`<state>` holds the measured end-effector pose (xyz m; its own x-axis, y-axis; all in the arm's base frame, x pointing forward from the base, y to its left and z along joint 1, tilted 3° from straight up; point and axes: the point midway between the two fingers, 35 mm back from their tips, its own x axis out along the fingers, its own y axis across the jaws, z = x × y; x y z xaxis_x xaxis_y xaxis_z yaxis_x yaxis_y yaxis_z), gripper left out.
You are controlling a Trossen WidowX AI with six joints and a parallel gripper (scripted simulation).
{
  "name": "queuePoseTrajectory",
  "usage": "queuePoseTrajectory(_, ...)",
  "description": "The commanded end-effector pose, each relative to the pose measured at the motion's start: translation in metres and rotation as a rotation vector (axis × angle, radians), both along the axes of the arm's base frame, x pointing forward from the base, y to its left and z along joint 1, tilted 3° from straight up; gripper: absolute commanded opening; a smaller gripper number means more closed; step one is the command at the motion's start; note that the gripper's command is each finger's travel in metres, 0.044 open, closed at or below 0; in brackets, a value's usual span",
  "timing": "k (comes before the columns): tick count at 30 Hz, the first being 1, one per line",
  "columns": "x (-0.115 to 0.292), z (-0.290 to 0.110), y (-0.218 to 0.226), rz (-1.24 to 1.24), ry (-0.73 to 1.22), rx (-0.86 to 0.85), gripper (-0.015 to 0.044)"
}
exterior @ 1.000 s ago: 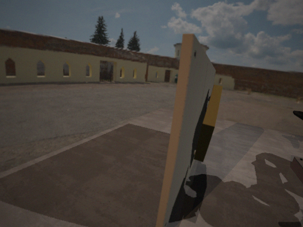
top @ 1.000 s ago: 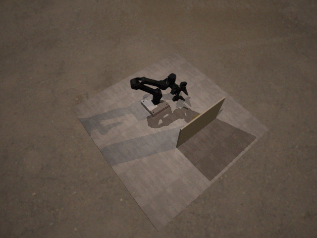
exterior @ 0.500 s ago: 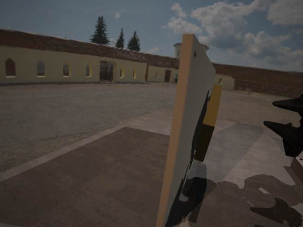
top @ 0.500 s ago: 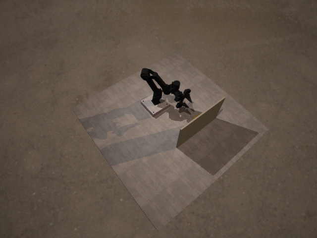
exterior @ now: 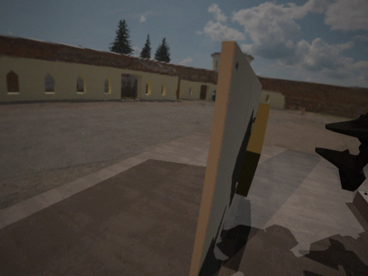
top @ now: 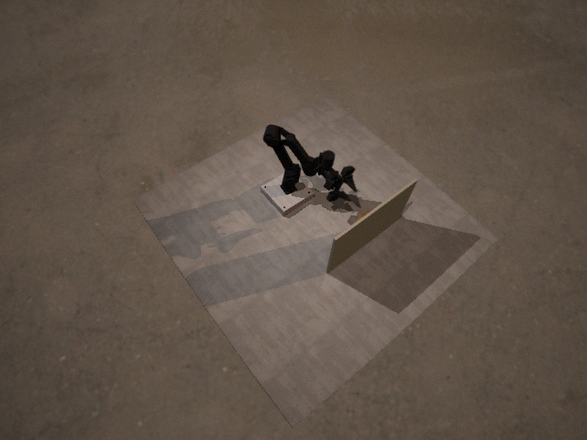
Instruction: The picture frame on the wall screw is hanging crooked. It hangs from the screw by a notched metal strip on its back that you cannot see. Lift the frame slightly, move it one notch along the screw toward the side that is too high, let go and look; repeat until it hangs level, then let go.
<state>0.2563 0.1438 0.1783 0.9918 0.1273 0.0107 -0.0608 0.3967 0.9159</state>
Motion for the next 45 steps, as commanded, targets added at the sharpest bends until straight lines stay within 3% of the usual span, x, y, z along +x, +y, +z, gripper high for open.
queuePoseTrajectory(1, 0.022, 0.004, 0.006, 0.003, -0.003, 0.006, 0.0260)
queuePoseTrajectory(7, 0.071, 0.002, 0.009, 0.003, -0.006, 0.006, 0.0260)
queuePoseTrajectory(26, 0.074, 0.002, 0.009, 0.003, -0.007, 0.006, 0.0260)
queuePoseTrajectory(45, 0.103, 0.003, 0.013, 0.003, -0.009, 0.006, 0.0260)
